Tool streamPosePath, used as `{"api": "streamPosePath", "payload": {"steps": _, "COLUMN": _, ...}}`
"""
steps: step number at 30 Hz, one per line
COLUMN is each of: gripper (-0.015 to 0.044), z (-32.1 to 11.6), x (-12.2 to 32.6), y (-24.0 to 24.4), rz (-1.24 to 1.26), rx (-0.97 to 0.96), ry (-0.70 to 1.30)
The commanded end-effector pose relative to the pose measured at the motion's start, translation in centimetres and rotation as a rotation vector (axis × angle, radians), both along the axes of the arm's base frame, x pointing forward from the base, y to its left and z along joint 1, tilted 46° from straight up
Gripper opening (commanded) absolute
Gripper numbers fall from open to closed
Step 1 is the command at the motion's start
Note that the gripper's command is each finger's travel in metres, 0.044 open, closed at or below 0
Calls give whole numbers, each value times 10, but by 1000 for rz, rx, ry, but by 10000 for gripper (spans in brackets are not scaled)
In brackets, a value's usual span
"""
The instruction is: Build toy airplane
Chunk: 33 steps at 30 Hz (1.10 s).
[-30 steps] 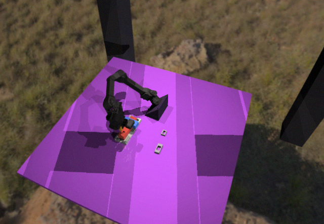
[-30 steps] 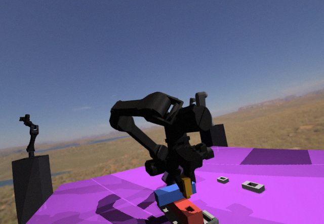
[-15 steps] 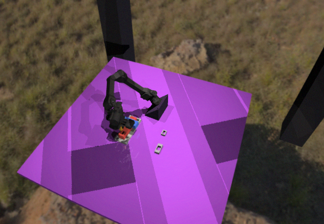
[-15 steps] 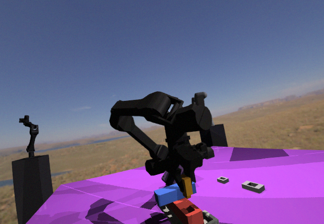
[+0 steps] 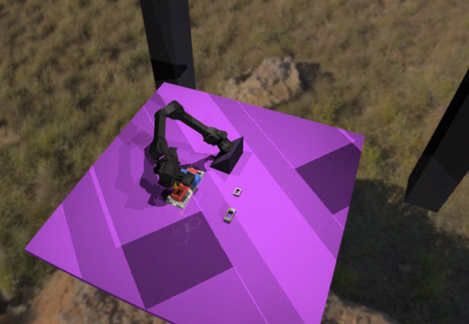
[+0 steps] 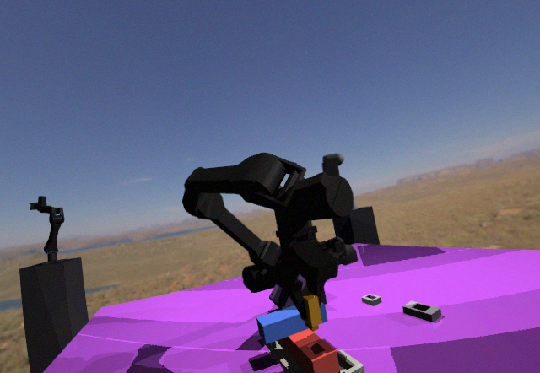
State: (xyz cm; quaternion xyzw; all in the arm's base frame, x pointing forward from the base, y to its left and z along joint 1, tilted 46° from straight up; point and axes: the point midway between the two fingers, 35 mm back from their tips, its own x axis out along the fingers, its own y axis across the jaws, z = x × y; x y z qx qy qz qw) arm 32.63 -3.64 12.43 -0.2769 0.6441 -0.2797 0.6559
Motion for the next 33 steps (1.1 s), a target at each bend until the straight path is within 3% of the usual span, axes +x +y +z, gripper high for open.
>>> {"api": "streamPosePath", "payload": {"steps": 1, "gripper": 65, "z": -2, "x": -2, "y": 0, "rz": -5, "rx": 4, "ry": 2}}
{"api": "streamPosePath", "payload": {"steps": 33, "gripper": 65, "z": -30, "x": -2, "y": -29, "rz": -5, "rx": 3, "ry": 1}}
